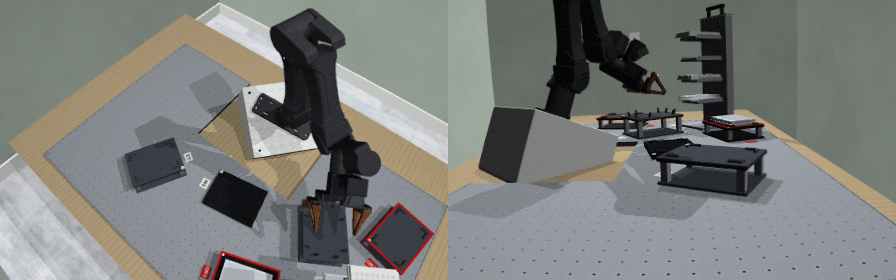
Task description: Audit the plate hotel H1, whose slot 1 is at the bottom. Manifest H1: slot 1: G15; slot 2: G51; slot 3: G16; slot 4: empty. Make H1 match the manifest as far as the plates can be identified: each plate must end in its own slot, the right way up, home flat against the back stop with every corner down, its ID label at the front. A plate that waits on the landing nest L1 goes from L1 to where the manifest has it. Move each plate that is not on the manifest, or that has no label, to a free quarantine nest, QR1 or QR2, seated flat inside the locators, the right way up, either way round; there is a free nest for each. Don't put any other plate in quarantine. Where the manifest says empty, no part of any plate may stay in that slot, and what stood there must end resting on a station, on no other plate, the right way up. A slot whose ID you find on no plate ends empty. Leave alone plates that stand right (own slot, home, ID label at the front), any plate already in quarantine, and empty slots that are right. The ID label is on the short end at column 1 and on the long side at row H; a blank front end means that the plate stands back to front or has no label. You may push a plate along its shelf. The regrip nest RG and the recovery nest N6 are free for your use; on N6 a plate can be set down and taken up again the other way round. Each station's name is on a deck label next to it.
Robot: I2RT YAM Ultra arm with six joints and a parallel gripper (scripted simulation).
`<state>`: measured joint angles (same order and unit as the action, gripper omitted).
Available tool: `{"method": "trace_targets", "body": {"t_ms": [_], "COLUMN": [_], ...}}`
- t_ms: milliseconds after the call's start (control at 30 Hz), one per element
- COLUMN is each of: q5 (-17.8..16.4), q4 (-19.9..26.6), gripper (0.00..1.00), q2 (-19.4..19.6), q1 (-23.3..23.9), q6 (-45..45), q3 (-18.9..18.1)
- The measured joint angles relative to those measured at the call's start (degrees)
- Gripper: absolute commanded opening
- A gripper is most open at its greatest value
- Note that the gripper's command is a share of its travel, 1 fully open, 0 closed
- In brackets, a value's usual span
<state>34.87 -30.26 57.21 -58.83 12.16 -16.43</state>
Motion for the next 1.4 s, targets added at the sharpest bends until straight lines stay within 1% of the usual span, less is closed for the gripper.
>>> {"method": "trace_targets", "body": {"t_ms": [167, 233, 400, 533, 800, 967, 1400], "q5": [0.5, 0.4, -0.5, -1.2, -3.1, -3.7, -3.7], "q4": [-2.5, -3.2, -5.2, -6.3, -8.2, -8.7, -8.7], "gripper": [1.00, 1.00, 1.00, 1.00, 1.00, 1.00, 1.00], "q2": [1.4, 2.3, 4.6, 5.5, 8.9, 9.0, 9.0], "q1": [-0.6, -0.3, 1.2, 1.9, 4.0, 4.1, 4.1], "q6": [0.1, 0.1, -0.2, -0.3, -0.7, -0.7, -0.7], "q3": [1.7, 1.8, 1.0, 0.5, -1.3, -1.5, -1.5]}}
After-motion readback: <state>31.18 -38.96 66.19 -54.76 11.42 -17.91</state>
